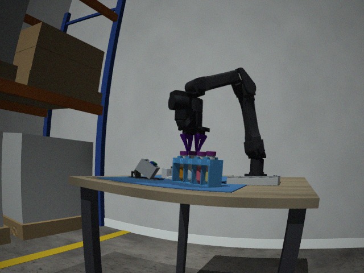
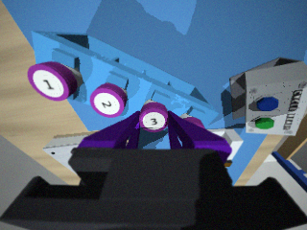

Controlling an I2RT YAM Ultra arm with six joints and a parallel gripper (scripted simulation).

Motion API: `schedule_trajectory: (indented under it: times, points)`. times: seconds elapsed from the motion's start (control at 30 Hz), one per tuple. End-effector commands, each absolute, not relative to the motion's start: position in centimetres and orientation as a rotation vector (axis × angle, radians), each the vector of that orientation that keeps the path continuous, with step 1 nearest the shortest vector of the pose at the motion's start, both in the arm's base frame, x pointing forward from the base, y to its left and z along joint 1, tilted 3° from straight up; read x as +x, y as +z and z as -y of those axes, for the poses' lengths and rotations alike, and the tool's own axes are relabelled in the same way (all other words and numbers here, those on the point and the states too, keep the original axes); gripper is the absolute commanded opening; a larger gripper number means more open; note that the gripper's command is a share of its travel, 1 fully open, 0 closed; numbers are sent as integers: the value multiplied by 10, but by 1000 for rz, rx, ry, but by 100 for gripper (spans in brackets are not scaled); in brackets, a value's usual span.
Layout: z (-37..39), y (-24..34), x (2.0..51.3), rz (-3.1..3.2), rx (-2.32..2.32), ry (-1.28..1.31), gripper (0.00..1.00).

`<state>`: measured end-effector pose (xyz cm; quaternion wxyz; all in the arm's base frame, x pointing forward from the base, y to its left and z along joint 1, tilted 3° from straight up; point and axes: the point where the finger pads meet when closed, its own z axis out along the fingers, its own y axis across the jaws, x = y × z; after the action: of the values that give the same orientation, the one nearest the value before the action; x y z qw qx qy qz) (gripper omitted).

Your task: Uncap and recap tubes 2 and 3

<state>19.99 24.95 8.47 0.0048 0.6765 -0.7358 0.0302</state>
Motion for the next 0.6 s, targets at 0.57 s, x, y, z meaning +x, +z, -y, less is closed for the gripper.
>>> schedule_trajectory:
  times: [0.57]
  points:
    - [-251,87,201,3072,783,79,0]
